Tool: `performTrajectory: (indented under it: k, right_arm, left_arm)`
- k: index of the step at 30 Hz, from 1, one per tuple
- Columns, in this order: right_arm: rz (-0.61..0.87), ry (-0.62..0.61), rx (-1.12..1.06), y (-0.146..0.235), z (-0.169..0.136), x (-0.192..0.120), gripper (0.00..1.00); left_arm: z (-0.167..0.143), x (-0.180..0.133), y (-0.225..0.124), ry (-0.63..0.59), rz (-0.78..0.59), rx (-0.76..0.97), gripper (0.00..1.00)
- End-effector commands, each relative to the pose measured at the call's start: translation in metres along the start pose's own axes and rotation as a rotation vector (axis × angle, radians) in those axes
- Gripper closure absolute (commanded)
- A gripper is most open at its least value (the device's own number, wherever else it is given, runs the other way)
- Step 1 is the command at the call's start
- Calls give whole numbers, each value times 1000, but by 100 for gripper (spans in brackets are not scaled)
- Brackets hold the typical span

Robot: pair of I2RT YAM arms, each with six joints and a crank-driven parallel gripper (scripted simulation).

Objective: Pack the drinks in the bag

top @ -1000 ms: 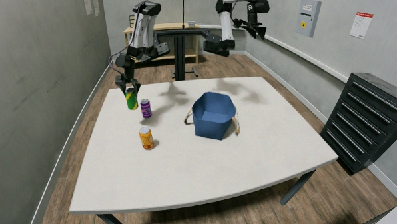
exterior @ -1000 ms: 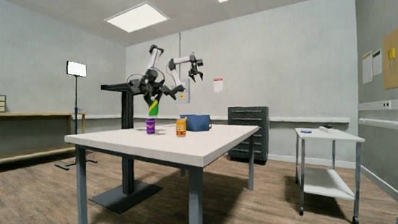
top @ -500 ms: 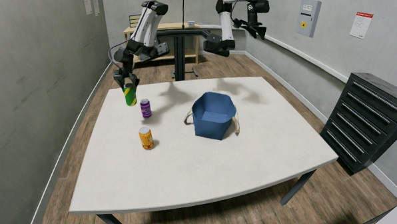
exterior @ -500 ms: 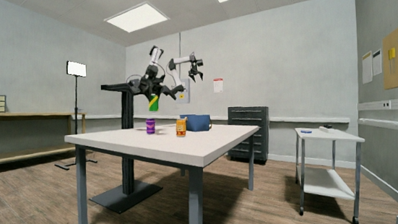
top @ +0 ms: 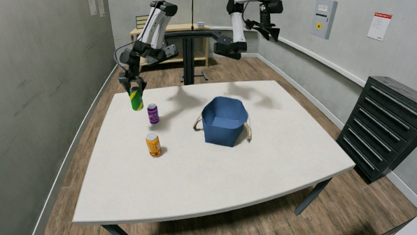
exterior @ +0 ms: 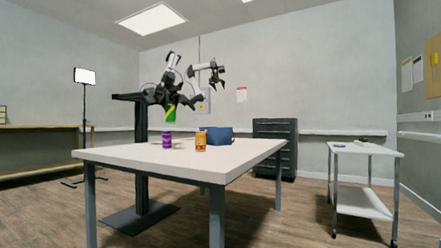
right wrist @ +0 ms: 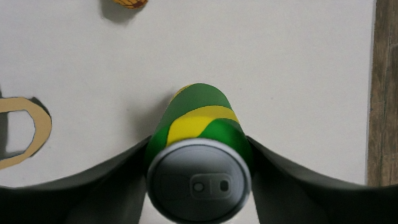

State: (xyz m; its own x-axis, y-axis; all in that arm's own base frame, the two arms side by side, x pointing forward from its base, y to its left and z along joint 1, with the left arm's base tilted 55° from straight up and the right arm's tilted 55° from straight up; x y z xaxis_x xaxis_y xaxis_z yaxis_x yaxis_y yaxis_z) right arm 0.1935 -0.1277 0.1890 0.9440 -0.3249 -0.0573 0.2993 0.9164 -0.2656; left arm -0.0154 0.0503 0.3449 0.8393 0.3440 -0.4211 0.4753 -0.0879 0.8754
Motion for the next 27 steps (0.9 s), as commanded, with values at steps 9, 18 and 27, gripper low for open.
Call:
performTrajectory:
  k: [9, 18, 27]
  right_arm:
    - [-33, -98, -58, -5, 23, 1, 26]
    - [-34, -97, -61, -5, 22, 1, 26]
    - [-46, 23, -1, 9, -3, -2, 26]
  left_arm:
    - [0, -17, 0, 6, 49, -5, 0]
    - [0, -17, 0, 6, 49, -5, 0]
    - [0, -17, 0, 6, 49, -5, 0]
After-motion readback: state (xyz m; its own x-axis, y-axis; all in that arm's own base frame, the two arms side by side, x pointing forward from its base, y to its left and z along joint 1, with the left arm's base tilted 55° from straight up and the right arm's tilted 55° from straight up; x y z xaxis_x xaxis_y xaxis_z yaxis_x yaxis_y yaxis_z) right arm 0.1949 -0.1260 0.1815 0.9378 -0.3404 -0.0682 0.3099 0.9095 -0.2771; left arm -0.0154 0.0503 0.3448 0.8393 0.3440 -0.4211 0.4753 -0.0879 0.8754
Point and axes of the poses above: on each arm, the point where the finger pads meet when closed, its own x axis out along the fingers, its own y axis across the jaws, z = x × y, the point moved 5 cm from there along -x, back along the fingers, and after that the axes turned 8 degrees about -x, right-handed, at the moved point
